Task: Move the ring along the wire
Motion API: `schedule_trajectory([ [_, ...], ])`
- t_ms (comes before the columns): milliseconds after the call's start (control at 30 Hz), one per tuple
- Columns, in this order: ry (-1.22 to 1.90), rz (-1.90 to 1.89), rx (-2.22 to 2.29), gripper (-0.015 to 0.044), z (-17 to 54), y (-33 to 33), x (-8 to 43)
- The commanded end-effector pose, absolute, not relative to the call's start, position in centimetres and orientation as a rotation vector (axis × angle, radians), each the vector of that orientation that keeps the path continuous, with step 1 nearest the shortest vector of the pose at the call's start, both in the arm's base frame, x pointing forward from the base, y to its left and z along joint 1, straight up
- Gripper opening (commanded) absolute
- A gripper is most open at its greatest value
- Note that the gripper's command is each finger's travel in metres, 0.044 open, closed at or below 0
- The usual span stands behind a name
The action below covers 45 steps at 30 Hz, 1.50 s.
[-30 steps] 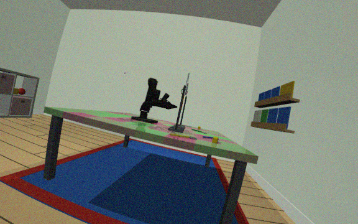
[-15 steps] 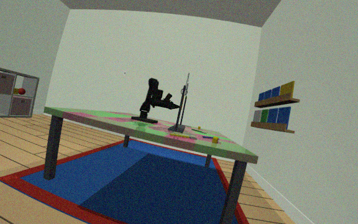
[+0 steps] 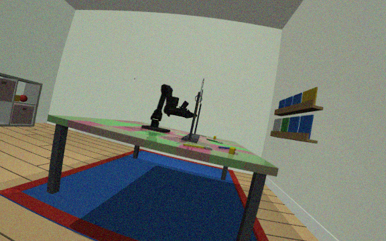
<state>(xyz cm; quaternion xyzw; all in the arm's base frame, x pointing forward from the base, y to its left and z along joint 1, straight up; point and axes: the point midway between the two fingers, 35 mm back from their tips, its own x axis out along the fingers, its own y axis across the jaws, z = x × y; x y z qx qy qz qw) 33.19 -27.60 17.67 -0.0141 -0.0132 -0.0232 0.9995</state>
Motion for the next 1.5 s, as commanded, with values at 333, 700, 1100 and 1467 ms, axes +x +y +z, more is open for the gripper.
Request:
schedule_trajectory([
  [333, -0.024, -0.049, -0.027, 0.0160, 17.5, -27.7, 35.7],
  [700, -0.024, -0.049, -0.027, 0.0160, 17.5, -27.7, 35.8],
  [1100, -0.024, -0.049, -0.027, 0.0160, 17.5, -27.7, 35.8],
  [1467, -0.027, -0.044, -0.026, 0.0108, 17.6, -27.6, 35.7],
])
